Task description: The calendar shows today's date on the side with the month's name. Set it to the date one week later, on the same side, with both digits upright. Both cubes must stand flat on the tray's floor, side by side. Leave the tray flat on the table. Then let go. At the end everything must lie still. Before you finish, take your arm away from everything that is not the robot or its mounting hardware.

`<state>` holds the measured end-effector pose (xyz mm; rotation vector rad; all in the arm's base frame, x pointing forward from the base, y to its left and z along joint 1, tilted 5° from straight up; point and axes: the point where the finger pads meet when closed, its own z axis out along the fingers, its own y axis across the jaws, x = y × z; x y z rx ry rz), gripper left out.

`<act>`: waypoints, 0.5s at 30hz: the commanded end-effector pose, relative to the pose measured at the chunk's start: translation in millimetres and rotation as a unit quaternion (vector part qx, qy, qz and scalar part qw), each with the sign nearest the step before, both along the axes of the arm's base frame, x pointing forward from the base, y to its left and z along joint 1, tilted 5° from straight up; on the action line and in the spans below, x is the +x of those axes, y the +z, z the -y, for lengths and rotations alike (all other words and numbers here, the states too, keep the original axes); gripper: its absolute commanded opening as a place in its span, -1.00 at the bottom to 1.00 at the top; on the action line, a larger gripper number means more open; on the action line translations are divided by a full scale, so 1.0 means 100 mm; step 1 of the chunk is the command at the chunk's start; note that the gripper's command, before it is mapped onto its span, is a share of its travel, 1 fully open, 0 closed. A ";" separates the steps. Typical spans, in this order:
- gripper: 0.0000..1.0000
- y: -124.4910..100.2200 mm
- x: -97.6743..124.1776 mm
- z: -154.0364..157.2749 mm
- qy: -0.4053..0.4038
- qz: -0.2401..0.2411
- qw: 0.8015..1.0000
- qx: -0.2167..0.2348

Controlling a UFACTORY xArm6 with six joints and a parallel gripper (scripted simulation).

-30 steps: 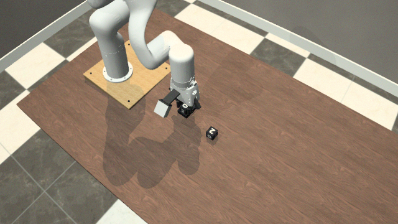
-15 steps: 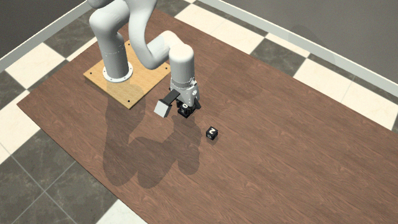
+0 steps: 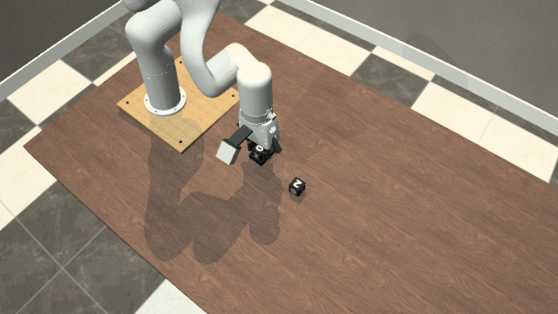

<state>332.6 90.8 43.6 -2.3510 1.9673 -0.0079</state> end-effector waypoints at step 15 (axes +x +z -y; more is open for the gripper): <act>-0.43 0.01 0.01 0.00 0.000 0.002 1.000 0.000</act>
